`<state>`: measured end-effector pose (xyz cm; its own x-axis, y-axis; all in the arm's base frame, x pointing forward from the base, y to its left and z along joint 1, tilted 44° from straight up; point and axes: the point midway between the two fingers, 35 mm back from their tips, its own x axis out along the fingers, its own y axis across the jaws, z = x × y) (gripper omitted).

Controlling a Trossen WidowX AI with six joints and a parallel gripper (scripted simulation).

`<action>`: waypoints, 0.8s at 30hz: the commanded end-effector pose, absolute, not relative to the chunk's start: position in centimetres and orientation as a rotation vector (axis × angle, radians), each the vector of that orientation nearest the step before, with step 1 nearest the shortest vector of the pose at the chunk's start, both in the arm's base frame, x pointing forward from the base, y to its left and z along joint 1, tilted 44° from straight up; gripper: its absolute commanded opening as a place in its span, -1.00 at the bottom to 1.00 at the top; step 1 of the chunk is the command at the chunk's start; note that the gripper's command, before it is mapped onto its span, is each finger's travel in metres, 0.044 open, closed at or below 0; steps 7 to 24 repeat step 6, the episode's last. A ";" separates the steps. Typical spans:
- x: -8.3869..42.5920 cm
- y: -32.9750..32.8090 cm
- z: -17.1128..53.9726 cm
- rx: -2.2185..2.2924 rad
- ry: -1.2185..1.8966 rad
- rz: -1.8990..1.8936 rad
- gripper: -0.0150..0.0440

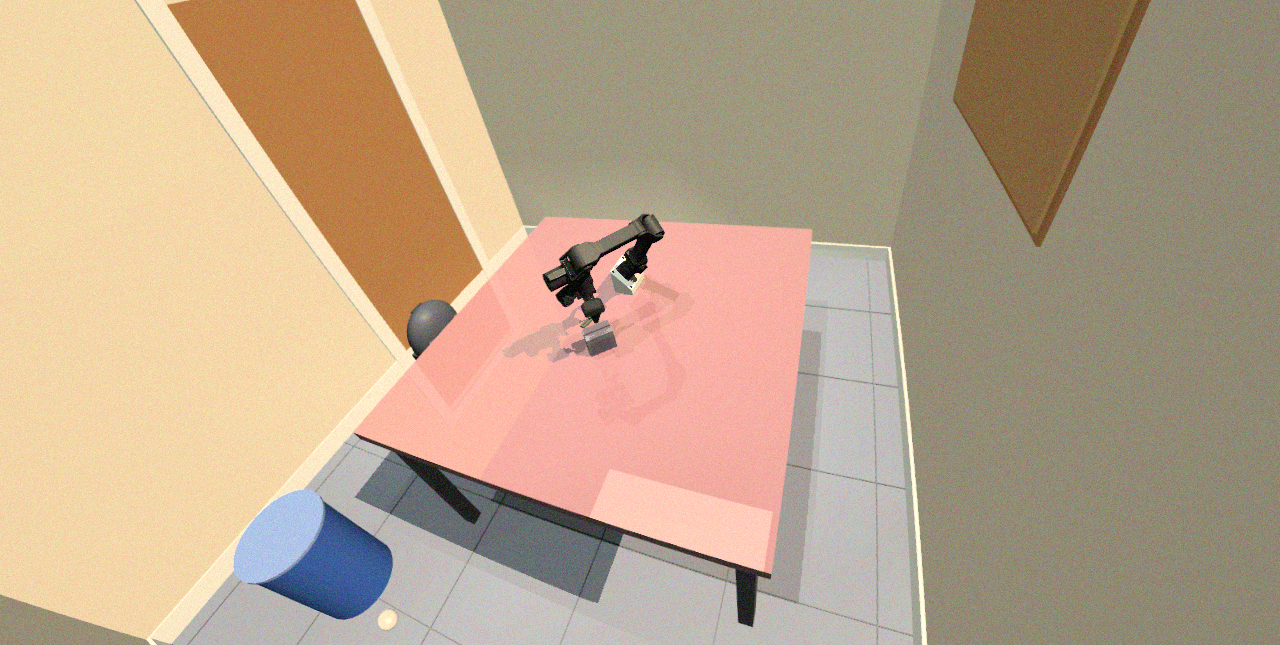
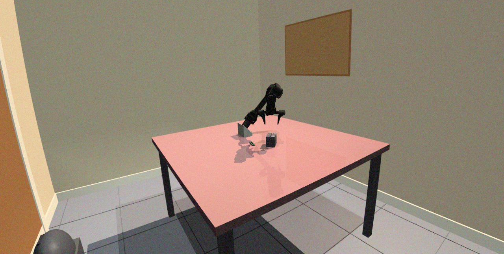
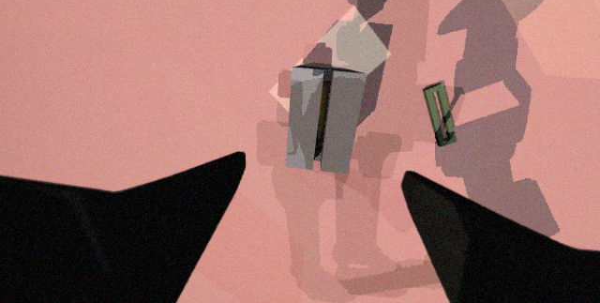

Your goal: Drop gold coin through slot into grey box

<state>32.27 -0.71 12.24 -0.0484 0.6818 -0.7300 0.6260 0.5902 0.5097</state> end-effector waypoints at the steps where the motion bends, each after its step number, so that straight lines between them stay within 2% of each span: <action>1: 32.1 -1.0 12.6 1.073 1.745 0.067 1.00; 24: 32.1 -1.0 12.6 1.073 1.745 0.067 1.00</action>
